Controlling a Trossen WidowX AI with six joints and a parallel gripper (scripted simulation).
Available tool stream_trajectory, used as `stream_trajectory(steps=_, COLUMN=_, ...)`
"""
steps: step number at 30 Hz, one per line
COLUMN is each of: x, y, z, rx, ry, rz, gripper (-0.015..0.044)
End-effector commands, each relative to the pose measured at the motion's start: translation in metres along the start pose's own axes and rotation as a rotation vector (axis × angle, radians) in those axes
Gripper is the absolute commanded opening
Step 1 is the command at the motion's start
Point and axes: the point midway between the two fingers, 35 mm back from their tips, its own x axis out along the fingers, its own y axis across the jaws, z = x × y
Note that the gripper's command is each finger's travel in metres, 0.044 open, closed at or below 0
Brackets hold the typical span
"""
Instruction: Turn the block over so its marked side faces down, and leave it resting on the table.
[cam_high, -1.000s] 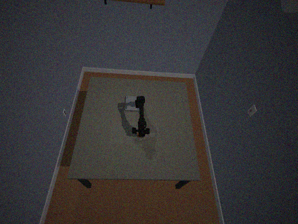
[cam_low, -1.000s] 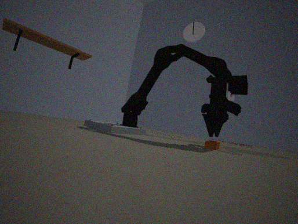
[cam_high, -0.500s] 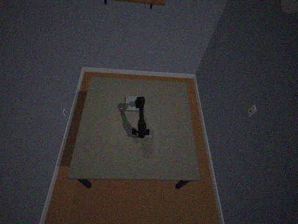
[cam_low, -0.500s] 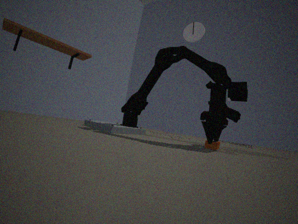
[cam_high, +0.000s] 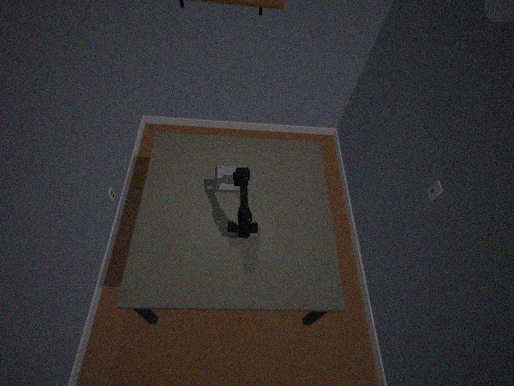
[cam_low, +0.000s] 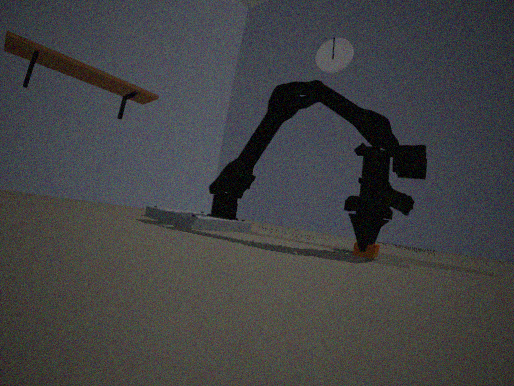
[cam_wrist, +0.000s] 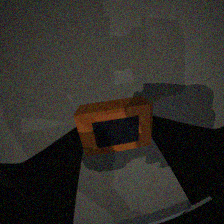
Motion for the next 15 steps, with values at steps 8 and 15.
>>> stream_trajectory(steps=8, x=0.0013, y=0.0004, z=0.0, rx=0.001, ry=0.001, rz=0.003, gripper=0.0183)
stream_trajectory(steps=15, x=0.0001, y=0.0004, z=0.0001, rx=0.001, ry=0.001, rz=0.003, gripper=0.0116)
